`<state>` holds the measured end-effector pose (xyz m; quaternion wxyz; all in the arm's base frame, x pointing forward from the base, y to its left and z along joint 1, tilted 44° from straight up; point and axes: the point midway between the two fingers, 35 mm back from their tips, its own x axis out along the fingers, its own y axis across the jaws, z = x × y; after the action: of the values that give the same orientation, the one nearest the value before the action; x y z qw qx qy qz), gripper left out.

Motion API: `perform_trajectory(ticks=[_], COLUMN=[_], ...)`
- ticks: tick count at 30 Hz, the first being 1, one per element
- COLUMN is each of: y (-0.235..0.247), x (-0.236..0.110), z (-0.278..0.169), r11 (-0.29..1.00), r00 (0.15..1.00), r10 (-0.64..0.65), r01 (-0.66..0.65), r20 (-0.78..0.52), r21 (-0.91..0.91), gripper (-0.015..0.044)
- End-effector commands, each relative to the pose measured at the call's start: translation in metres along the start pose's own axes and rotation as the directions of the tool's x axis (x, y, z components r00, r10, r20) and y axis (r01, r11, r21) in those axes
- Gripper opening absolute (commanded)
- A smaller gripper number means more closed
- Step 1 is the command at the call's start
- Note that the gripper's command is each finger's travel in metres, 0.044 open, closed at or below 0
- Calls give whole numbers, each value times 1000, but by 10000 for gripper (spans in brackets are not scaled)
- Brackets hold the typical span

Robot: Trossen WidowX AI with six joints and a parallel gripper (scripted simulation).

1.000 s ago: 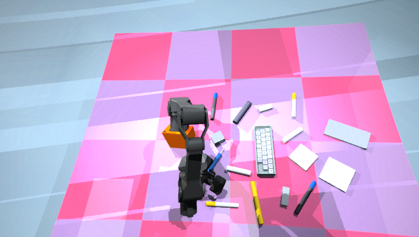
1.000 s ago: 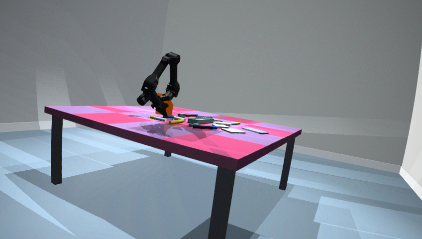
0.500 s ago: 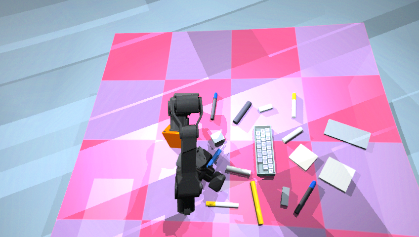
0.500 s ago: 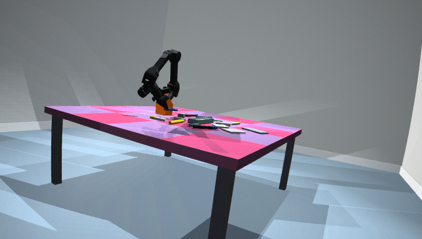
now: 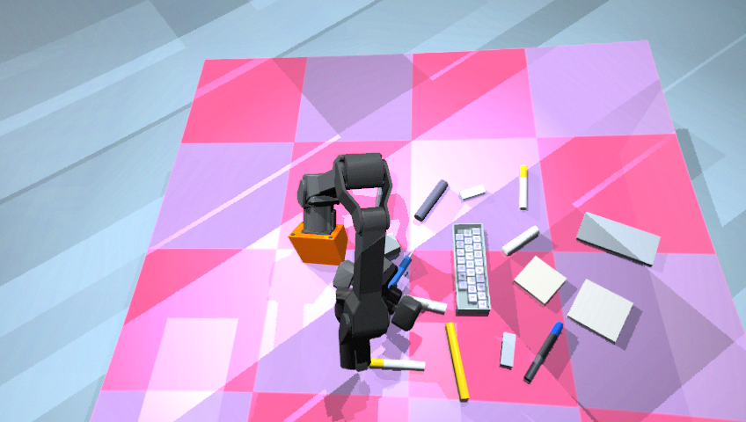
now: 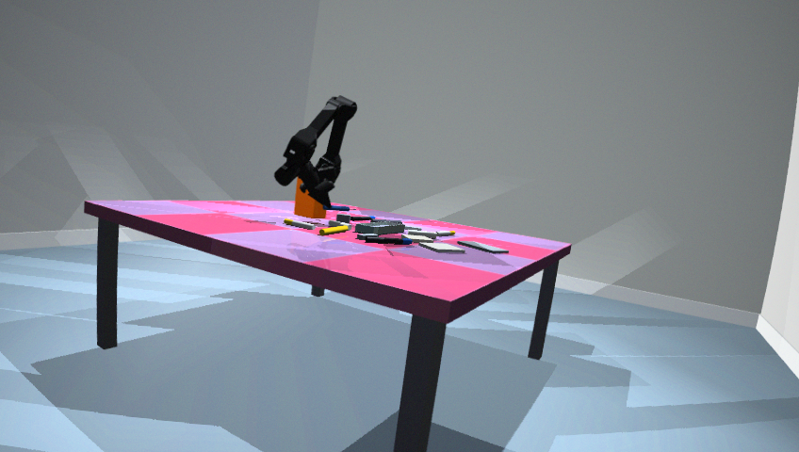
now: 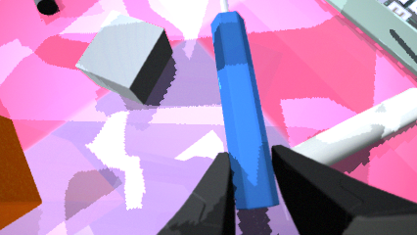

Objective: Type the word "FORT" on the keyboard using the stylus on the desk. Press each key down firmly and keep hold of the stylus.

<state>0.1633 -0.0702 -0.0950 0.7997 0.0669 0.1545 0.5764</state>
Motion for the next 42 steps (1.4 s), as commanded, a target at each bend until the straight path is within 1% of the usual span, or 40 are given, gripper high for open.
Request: perform_trajectory(ticks=[1, 33, 42], y=[-1, -1, -1], x=[2, 39, 40], z=[4, -26, -27], r11=[1000, 1000, 1000], r00=[1000, 1000, 1000], r10=[-4, -3, -3], r01=[4, 3, 3], r20=[4, 6, 6], r21=[6, 5, 5], gripper=[0, 0, 0])
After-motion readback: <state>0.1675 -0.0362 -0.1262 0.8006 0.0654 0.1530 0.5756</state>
